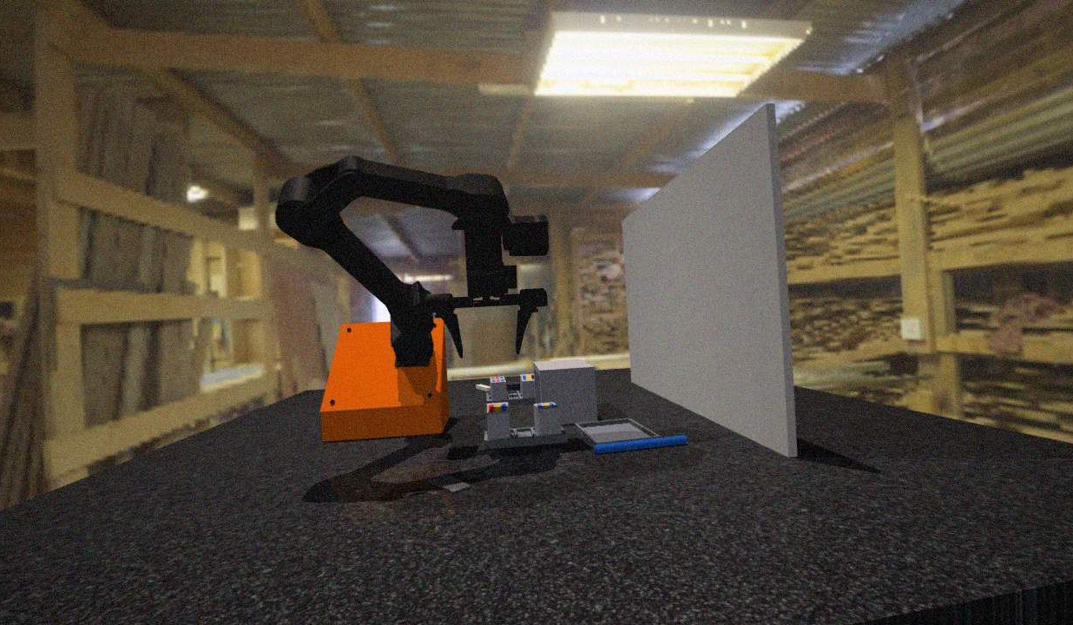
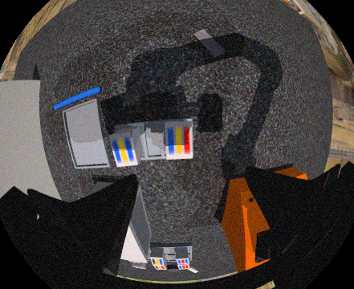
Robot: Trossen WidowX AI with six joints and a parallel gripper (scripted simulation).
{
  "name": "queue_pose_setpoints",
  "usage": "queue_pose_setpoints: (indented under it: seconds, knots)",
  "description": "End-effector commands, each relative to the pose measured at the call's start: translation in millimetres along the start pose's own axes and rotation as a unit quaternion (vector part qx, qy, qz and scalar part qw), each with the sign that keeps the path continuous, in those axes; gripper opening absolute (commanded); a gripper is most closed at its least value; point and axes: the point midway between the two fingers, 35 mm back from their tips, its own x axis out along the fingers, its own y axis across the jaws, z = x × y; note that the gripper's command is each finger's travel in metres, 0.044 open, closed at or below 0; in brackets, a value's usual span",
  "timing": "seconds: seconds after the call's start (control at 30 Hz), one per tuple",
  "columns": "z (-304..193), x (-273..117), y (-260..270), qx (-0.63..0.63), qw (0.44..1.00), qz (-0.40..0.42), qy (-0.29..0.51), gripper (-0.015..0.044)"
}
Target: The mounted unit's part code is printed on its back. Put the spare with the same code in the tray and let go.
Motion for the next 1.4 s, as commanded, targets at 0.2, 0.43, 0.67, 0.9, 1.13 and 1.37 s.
queue_pose_setpoints:
  seconds: [0.2,0.43,0.67,0.9,1.13,1.37]
  knots:
    - [2,39,5,0.005,1.0,-0.001,-0.003,0.03]
    - [2,42,5,0.005,1.0,-0.001,-0.003,0.03]
    - [1,52,8,0.006,1.0,-0.002,0.0,0.03]
    - [0,64,9,0.006,1.0,-0.002,0.003,0.03]
    - [0,75,10,0.007,1.0,-0.002,0.004,0.03]
    - [0,87,11,0.007,1.0,-0.002,0.004,0.03]
